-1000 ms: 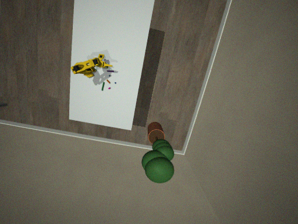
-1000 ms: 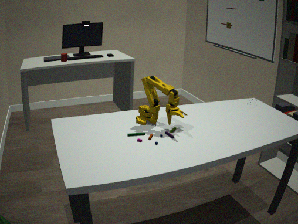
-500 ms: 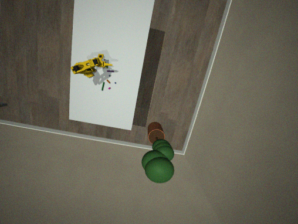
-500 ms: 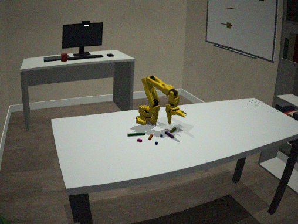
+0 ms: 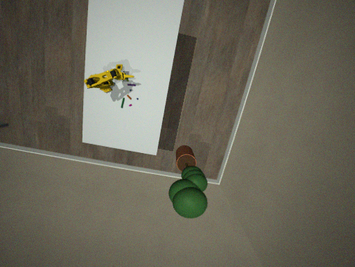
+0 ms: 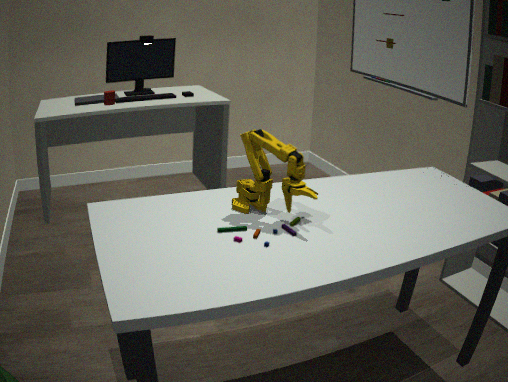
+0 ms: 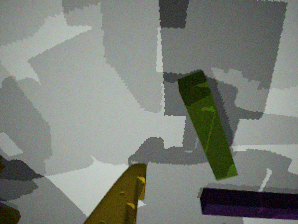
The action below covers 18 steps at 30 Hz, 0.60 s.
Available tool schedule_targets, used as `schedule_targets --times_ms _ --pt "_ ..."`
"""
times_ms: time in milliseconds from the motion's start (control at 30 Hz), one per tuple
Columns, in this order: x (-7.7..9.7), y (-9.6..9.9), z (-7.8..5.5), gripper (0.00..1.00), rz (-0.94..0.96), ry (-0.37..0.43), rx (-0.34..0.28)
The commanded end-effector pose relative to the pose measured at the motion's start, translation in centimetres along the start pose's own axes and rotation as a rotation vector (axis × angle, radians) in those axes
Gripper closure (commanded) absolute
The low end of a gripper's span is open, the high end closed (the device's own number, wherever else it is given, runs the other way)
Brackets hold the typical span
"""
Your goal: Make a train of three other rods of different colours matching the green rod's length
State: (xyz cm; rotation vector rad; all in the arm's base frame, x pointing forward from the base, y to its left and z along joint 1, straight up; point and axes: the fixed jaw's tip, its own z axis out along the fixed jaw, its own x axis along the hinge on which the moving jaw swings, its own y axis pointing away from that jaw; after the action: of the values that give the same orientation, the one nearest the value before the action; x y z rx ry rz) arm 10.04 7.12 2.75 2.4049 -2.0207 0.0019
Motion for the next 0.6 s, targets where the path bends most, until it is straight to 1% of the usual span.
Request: schedule_targets --times_ms 0,467,533,567 --pt "-0.1 -0.1 -0.1 0.00 -0.005 -0.005 0.009" --pt "-0.7 -1.6 -1.2 0.00 -0.076 -0.045 0.109" --pt "-0.7 -1.6 -1.2 0.00 -0.076 -0.045 0.109" --pt "0.0 -0.1 -0.1 0.00 -0.061 -0.006 0.011"
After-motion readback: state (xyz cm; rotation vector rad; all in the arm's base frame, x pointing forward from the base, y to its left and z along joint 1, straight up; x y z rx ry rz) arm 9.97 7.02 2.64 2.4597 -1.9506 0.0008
